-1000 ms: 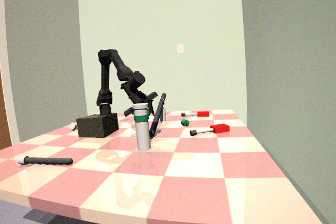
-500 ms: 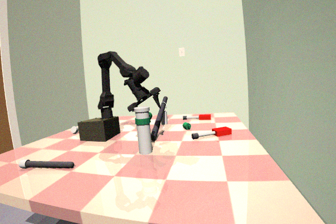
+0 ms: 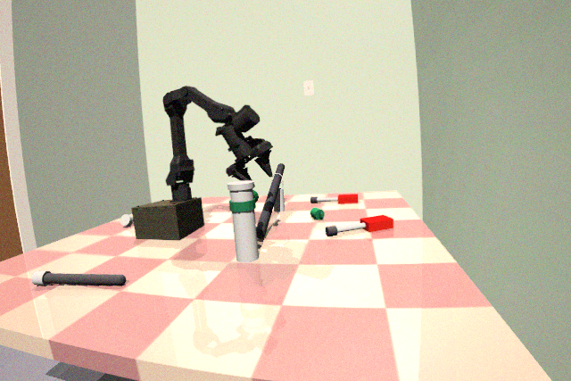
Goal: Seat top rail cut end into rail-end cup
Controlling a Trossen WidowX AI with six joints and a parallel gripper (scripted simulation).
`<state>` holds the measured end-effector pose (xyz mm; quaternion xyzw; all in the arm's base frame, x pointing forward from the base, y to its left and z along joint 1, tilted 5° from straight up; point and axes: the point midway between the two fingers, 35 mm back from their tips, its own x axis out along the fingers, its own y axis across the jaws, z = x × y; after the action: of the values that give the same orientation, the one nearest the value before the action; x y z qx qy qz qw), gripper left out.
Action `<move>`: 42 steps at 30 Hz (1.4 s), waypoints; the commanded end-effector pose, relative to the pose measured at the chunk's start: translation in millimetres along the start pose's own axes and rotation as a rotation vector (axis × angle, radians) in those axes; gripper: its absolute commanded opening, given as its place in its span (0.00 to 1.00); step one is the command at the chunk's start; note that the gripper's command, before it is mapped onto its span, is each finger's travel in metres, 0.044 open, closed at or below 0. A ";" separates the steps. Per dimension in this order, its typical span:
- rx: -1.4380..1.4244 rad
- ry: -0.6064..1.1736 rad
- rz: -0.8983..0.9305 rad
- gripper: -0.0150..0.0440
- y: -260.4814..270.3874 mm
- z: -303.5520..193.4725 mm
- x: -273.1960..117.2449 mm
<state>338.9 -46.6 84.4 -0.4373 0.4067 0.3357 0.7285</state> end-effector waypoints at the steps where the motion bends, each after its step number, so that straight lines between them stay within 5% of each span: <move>1: 0.585 0.006 -0.030 1.00 8.0 45.6 -38.1; 11: 1.086 -0.006 -0.042 1.00 26.2 76.3 -68.7; 32: 1.135 0.006 -0.033 1.00 27.3 77.3 -66.1; 42: 1.917 0.303 0.024 1.00 45.7 86.8 -12.4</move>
<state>314.2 37.4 127.7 0.1732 0.5777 -0.0542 0.7958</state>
